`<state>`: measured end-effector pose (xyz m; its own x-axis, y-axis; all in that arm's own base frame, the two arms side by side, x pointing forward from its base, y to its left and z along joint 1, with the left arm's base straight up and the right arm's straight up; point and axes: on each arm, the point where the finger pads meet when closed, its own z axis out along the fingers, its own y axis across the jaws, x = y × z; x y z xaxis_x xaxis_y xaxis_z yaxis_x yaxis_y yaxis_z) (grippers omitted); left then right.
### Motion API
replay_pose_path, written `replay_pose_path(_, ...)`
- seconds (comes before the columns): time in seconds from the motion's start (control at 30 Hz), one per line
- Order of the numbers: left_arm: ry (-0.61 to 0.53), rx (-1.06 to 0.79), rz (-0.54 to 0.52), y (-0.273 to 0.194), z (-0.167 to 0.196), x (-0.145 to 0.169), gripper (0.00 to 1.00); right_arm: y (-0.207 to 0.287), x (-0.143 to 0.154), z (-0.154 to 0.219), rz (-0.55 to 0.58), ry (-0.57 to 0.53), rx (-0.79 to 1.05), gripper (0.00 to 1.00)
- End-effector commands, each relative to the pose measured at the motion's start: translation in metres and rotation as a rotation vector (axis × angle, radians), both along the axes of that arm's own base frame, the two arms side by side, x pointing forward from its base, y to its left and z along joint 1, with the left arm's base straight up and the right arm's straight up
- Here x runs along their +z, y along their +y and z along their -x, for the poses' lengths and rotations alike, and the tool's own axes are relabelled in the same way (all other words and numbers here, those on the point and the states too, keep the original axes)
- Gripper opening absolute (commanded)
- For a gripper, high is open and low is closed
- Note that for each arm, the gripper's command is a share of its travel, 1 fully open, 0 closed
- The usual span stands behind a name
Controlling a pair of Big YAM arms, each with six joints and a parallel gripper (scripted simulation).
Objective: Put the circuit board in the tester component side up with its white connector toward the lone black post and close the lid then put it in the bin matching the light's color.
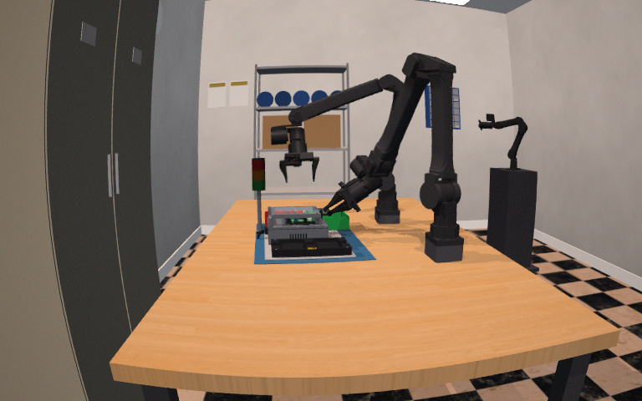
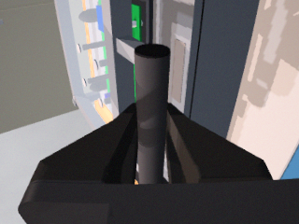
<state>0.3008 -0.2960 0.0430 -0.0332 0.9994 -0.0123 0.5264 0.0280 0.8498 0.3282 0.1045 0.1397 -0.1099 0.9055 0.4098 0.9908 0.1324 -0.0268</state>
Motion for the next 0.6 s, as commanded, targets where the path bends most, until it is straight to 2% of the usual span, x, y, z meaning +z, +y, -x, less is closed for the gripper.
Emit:
replay_pose_path(0.0,0.033,0.008,0.024,-0.009,-0.016,-0.027,0.09,0.001,0.017,-0.015,-0.005,-0.036,-0.017,1.00)
replay_pose_path(0.23,0.042,0.002,0.001,-0.002,-0.006,-0.029,0.09,0.001,0.017,-0.015,-0.005,-0.036,-0.017,1.00)
replay_pose_path(0.57,-0.004,0.003,0.005,-0.002,-0.003,-0.003,0.09,0.001,0.017,-0.015,-0.005,-0.036,-0.017,1.00)
